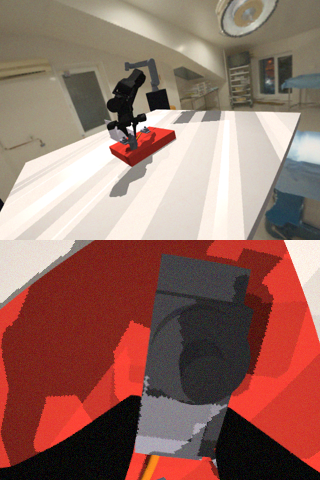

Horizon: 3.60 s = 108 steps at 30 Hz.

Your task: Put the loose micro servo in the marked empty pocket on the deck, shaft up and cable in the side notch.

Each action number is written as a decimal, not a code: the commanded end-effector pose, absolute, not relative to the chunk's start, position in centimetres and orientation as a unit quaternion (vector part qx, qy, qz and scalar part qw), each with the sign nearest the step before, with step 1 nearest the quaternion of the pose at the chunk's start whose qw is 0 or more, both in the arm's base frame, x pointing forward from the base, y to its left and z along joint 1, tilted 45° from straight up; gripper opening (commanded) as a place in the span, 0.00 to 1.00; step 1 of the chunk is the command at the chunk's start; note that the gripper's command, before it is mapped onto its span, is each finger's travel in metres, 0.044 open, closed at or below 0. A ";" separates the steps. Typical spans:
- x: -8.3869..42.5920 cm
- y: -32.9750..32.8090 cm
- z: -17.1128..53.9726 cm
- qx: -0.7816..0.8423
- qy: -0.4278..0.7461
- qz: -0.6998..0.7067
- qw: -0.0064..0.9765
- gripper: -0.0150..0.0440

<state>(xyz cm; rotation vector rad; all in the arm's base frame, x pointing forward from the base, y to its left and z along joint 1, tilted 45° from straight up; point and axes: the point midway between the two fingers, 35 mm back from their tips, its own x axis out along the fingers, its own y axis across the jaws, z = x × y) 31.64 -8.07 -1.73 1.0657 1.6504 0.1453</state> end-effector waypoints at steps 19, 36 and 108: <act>30.8 -9.9 0.4 0.452 0.697 0.060 0.553 0.25; 30.0 -8.6 1.6 0.452 0.698 0.061 0.552 0.25; 18.8 -5.5 4.4 0.254 0.644 0.280 0.665 0.25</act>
